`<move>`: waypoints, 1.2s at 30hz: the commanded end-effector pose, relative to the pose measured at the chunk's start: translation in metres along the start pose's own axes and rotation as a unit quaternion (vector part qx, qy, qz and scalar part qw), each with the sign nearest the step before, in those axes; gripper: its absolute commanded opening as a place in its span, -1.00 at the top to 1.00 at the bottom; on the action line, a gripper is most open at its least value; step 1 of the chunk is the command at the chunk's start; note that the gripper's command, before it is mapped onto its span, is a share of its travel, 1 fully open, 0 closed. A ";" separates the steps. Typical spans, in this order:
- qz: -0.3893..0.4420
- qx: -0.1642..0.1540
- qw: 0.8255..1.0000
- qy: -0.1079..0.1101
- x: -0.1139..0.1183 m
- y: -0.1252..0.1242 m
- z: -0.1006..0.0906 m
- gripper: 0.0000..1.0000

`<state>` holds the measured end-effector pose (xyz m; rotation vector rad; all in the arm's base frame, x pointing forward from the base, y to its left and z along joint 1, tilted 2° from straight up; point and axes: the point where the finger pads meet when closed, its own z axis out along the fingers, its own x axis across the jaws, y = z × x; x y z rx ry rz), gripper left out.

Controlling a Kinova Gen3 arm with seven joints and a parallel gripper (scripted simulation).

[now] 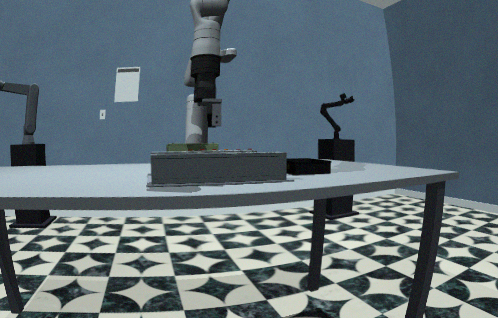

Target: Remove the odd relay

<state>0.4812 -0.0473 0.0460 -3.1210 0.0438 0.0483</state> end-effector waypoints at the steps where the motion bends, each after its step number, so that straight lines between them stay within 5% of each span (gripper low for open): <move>1: 0.000 0.000 1.000 0.001 0.001 0.000 -0.001 -0.97; 24: 0.000 0.000 1.000 0.001 0.001 0.001 -0.001 -0.97; 36: 0.000 0.000 1.000 0.001 0.001 0.039 -0.001 -0.97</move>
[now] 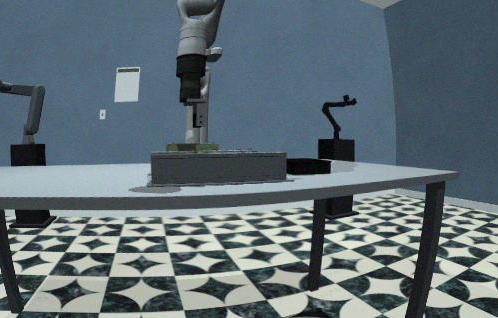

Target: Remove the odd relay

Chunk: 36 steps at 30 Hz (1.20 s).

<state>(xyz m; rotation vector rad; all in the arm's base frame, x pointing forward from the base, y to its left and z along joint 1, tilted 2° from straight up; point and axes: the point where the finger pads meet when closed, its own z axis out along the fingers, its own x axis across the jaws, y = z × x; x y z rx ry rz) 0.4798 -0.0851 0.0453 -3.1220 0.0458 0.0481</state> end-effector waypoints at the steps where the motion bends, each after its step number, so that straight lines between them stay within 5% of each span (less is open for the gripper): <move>1: -0.001 0.000 1.000 0.001 0.001 0.007 -0.001 -0.97; 11: -0.001 0.000 1.000 0.001 0.001 0.050 -0.001 -0.97; 36: -0.001 0.000 1.000 0.001 0.001 0.052 -0.001 -0.97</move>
